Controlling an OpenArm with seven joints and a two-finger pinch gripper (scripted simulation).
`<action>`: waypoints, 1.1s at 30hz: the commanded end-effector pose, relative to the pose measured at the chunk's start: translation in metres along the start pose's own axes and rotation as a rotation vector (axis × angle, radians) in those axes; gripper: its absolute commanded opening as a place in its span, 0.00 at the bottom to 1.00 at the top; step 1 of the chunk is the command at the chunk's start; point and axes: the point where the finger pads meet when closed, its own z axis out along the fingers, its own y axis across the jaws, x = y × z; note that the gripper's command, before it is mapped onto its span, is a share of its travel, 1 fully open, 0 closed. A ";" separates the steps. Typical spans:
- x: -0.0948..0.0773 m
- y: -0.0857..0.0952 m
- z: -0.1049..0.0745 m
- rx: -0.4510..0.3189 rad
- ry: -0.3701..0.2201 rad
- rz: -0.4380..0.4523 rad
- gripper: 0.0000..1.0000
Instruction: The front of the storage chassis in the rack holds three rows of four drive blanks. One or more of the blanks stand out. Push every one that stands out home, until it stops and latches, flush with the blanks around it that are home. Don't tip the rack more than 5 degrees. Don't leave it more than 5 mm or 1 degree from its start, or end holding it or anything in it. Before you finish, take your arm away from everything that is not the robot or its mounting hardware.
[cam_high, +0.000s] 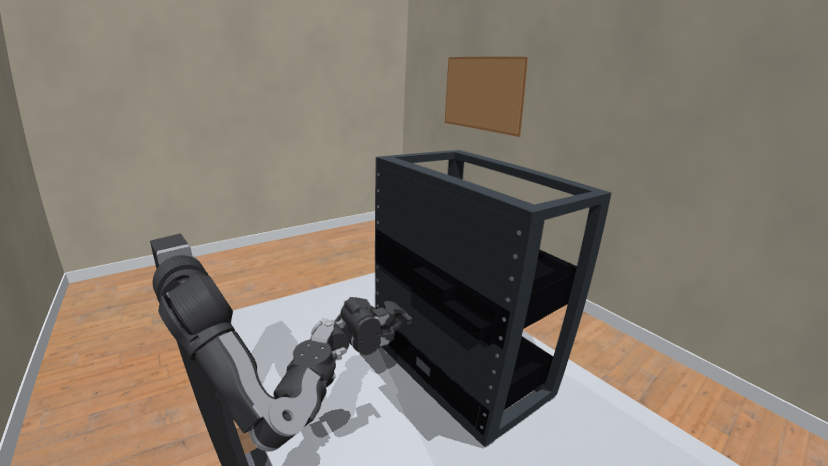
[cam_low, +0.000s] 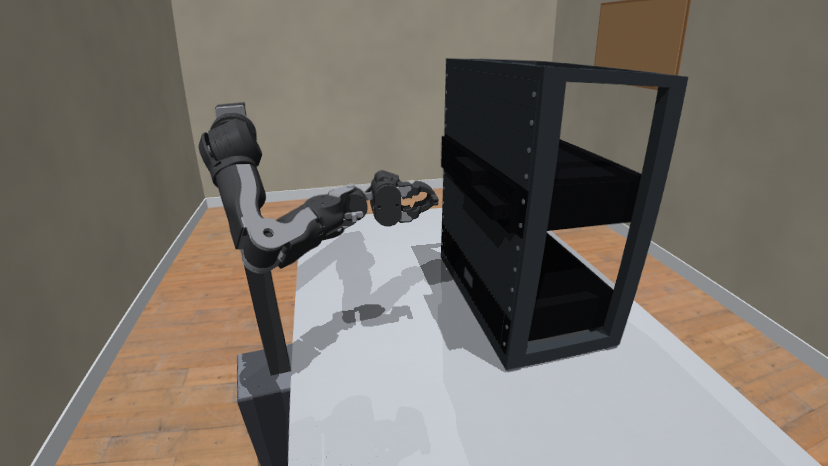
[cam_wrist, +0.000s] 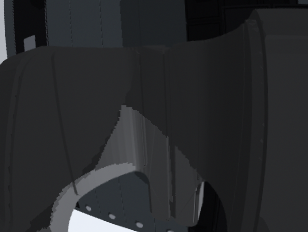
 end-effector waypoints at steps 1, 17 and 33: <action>0.002 -0.002 0.005 0.009 0.013 -0.003 0.00; 0.004 -0.001 0.049 0.008 0.015 -0.002 0.00; 0.004 -0.001 0.049 0.008 0.015 -0.002 0.00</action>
